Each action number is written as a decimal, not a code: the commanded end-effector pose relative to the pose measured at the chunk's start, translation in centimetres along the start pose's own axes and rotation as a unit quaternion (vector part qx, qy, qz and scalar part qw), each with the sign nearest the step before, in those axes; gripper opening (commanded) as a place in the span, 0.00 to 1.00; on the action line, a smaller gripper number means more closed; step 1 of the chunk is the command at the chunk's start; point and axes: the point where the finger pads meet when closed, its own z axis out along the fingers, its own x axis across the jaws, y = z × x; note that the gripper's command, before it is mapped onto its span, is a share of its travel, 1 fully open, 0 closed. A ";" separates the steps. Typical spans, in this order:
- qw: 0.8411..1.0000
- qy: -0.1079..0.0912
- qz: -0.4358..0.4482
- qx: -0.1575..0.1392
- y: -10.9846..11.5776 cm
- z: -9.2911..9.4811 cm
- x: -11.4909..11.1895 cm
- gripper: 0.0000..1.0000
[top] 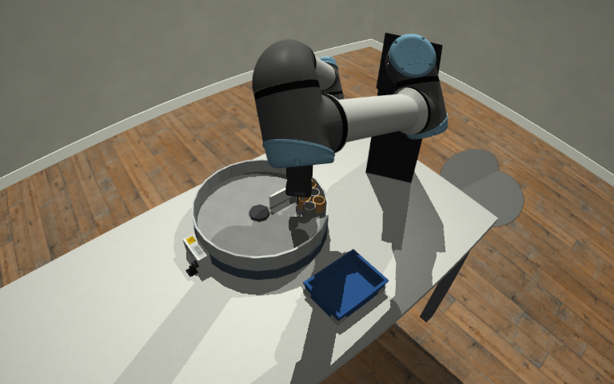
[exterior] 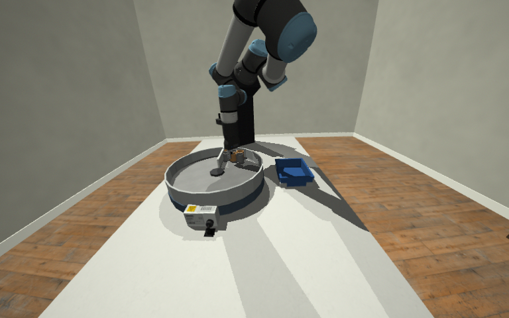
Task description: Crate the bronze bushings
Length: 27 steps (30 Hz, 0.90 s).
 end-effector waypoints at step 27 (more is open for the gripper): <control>1.000 0.000 0.000 0.000 0.0 0.0 -0.3 0.00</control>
